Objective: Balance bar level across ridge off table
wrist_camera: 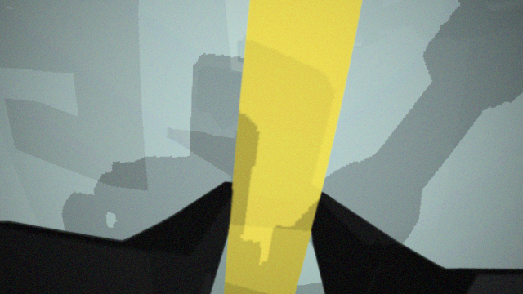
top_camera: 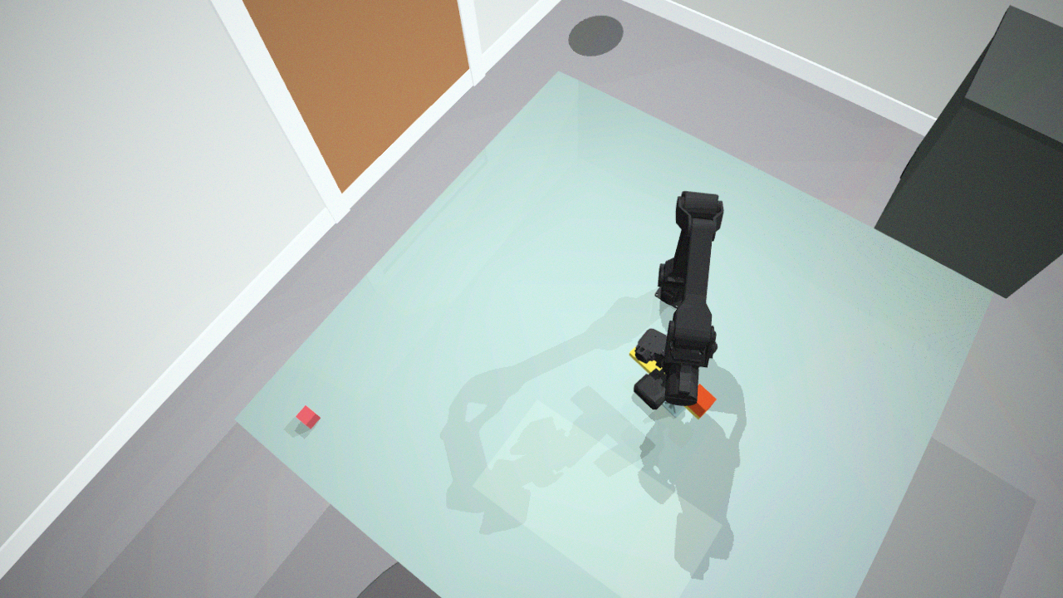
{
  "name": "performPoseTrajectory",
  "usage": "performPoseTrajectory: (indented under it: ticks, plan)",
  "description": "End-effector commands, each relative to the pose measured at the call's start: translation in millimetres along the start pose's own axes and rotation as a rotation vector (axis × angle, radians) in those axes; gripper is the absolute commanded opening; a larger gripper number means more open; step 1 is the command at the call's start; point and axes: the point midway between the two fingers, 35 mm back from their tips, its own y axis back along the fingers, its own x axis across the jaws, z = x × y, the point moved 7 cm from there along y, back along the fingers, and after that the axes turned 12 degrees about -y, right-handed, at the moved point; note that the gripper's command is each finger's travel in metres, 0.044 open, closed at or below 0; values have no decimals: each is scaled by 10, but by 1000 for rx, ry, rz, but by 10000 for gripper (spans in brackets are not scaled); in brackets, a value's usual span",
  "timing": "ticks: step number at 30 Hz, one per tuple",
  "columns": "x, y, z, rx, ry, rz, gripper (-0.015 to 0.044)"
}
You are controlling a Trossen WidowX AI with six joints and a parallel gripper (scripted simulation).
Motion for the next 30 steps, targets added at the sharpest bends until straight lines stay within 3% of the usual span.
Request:
performPoseTrajectory:
  ticks: [1,16,30]
  plan:
    - [-12,-81,-2,2,-4,-5,0]
    - [-20,-316,9,1,-4,-5,0]
    - [-21,-308,8,1,-4,-5,0]
